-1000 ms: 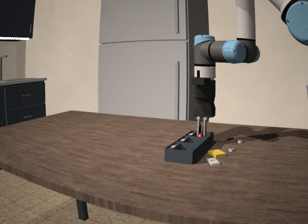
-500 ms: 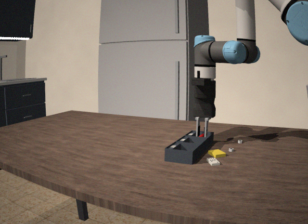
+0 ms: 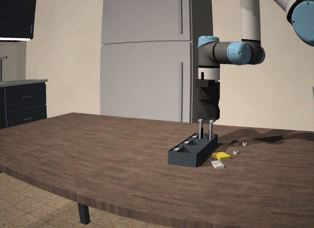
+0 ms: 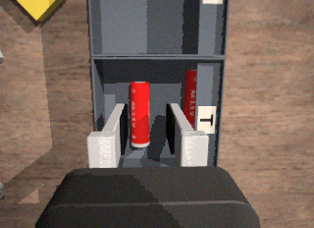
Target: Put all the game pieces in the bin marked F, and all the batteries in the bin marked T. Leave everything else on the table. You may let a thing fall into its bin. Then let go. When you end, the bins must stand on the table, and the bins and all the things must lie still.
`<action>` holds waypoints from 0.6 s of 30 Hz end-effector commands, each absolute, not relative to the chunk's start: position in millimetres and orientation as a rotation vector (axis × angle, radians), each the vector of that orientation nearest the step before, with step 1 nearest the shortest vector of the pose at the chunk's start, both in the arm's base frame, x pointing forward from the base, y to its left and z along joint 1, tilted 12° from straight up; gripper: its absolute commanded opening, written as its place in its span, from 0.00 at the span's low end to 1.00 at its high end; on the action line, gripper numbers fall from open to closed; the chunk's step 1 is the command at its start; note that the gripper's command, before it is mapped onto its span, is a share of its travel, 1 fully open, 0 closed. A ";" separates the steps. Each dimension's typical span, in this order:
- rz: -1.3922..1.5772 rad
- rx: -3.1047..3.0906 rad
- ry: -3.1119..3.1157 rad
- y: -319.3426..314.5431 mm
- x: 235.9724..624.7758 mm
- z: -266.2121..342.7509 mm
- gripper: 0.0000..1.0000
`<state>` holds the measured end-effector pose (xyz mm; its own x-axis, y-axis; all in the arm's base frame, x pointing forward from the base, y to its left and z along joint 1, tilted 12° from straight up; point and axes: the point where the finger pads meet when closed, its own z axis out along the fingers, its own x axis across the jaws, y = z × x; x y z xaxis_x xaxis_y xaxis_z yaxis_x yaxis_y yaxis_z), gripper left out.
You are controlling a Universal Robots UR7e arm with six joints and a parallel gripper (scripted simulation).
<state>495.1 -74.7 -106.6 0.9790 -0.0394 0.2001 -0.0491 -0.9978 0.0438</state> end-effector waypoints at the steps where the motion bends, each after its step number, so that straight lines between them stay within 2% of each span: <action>1: 0.312 3.076 -0.069 -74.6 494.9 -103.5 0.60; 18: 0.312 3.076 -0.069 -73.6 490.9 -83.9 0.60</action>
<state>491.8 -73.8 -90.8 0.9790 -0.0394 0.2002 -0.0492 -0.9978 0.0439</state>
